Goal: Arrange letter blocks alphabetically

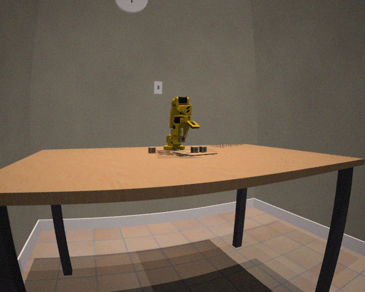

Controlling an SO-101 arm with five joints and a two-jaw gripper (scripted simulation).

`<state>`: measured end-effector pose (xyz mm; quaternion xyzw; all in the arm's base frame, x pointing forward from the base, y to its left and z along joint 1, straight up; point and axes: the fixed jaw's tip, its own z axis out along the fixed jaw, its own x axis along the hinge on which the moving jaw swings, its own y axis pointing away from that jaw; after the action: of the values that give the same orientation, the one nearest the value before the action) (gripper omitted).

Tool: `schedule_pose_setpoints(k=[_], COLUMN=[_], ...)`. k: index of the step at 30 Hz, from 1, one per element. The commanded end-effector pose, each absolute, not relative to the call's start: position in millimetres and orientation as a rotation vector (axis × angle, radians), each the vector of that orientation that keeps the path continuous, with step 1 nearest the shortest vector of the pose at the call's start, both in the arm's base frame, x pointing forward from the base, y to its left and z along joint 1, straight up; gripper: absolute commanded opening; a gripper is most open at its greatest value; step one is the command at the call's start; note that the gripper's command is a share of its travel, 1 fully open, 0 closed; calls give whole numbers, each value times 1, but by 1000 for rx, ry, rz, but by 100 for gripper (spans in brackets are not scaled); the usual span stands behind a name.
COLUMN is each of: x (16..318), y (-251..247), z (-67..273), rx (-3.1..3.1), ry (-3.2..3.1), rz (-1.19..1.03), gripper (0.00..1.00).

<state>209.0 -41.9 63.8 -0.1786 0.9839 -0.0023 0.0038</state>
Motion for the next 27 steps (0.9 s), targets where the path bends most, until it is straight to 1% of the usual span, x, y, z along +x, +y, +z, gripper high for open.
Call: schedule_pose_setpoints(k=[1, 8, 10, 23, 27], x=[211, 205, 205, 195, 194], y=[-40, -36, -36, -30, -30], z=[75, 74, 74, 71, 71], rx=[-813, -1248, -1248, -1856, -1924], ry=[2961, 2814, 2814, 2473, 2423], rz=[-56, -67, -67, -78, -79], gripper=[0, 0, 0, 0, 0])
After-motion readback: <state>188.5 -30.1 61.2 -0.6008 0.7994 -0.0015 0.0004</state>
